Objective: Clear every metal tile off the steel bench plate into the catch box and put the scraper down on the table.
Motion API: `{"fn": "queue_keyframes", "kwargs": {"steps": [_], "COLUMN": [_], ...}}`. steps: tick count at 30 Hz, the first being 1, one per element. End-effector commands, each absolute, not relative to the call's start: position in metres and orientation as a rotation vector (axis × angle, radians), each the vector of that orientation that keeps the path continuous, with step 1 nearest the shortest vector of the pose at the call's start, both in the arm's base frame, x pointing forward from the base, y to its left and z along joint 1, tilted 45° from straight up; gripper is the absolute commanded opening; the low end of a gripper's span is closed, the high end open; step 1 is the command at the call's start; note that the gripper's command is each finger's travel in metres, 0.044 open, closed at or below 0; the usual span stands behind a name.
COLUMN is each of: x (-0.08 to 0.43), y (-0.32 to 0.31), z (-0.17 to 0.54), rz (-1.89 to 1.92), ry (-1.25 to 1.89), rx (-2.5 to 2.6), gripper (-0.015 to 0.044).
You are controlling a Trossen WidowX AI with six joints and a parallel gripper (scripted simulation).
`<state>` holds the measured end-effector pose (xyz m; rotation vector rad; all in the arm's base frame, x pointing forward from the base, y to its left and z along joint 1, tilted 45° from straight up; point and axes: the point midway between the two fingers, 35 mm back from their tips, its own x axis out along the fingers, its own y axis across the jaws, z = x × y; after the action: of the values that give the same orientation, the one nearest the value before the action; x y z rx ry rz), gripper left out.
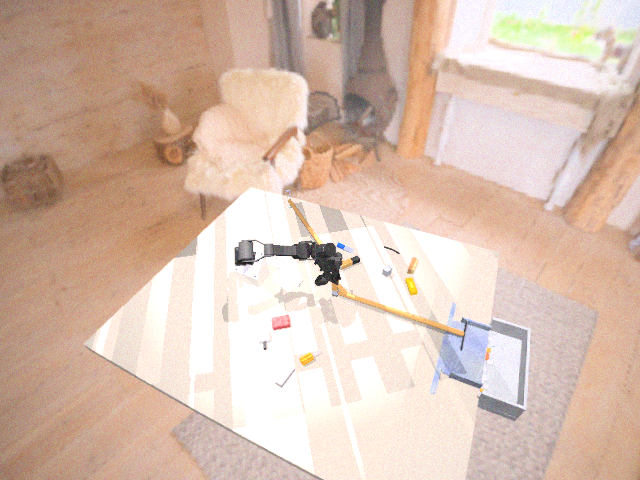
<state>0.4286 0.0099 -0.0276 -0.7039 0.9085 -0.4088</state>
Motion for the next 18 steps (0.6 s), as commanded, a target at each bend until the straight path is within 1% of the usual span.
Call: {"fn": "queue_keyframes", "kwargs": {"steps": [1,18], "x": [0.424,0.397], "y": [0.017,0.02], "z": [-0.024,-0.026], "rz": [-0.398,-0.396], "ry": [0.892,0.891], "rx": [-0.701,-0.702], "gripper": [0.0,0.0]}}
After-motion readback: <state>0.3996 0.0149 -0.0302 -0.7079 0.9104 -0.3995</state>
